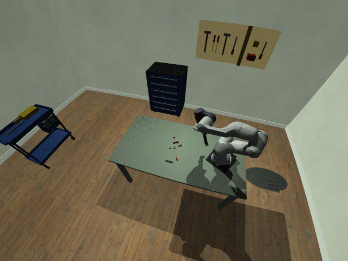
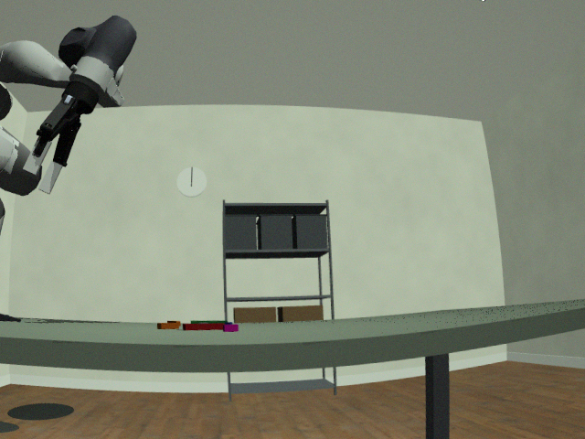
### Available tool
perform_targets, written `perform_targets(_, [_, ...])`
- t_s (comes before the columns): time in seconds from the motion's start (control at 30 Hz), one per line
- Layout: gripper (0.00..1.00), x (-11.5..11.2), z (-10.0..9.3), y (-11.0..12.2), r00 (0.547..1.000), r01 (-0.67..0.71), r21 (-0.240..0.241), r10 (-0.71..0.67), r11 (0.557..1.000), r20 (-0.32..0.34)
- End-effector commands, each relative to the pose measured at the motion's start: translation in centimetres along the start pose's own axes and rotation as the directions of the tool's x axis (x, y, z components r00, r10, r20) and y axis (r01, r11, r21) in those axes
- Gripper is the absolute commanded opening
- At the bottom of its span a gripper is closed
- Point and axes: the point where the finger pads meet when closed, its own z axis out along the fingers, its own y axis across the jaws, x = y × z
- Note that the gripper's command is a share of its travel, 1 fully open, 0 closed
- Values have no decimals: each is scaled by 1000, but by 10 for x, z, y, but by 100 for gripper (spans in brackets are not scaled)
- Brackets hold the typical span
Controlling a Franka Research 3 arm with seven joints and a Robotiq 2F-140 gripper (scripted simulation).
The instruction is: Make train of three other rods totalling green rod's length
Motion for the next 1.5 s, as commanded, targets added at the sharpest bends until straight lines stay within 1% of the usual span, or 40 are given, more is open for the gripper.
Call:
perform_targets(0.0, [100,8,-2,2,996,-92,0,92,996,-12])
perform_targets(0.5, [100,8,-2,2,996,-92,0,92,996,-12])
perform_targets(0.53, [100,14,-3,4,984,-175,1,175,985,-19])
perform_targets(1.03, [100,14,-3,4,984,-175,1,175,985,-19])
perform_targets(1.07, [100,21,-4,6,964,-264,4,264,965,-27])
perform_targets(1.47, [100,21,-4,6,964,-264,4,264,965,-27])
